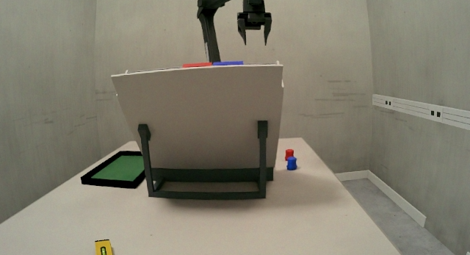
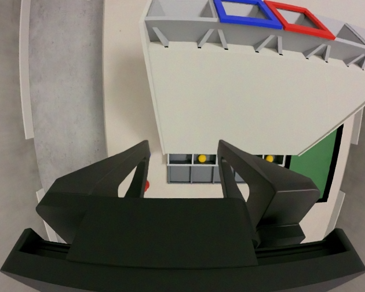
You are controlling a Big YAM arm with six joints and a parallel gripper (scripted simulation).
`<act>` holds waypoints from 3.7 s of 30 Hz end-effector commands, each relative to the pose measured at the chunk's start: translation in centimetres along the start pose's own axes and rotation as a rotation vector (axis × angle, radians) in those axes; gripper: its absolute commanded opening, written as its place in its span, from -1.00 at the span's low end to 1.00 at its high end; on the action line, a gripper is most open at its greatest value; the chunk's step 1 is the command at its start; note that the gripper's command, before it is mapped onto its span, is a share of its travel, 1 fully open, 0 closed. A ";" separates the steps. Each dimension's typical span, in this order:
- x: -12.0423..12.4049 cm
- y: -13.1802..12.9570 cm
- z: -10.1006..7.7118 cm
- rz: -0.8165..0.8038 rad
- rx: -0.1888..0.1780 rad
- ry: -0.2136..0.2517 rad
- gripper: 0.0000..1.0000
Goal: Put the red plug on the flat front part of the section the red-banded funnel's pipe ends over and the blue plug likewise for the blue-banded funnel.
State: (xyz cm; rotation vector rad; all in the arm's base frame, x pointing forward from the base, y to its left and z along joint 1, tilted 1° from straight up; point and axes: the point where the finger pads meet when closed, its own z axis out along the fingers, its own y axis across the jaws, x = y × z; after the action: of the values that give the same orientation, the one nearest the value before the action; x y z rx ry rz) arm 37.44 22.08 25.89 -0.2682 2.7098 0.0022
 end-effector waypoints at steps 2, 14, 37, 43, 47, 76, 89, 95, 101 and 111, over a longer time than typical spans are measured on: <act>2.3 -1.6 0.3 0.005 -0.001 0.048 0.17; 10.7 -9.2 3.0 0.020 -0.013 0.250 0.17; 15.7 -13.3 5.0 0.052 -0.004 0.377 0.17; 15.7 -13.3 5.0 0.052 -0.004 0.377 0.17; 15.7 -13.3 5.0 0.052 -0.004 0.377 0.17; 16.5 -13.5 5.2 0.049 -0.003 0.397 0.73; 16.5 -13.5 5.2 0.049 -0.003 0.397 0.73; 16.5 -13.5 5.2 0.049 -0.003 0.397 0.73; 16.5 -13.5 5.2 0.049 -0.003 0.397 0.73; 19.5 -5.4 10.2 0.049 -0.003 0.397 0.73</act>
State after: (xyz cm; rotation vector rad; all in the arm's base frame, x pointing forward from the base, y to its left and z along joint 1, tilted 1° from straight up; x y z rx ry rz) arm 24.90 11.42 10.89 -0.3150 3.1014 -0.0298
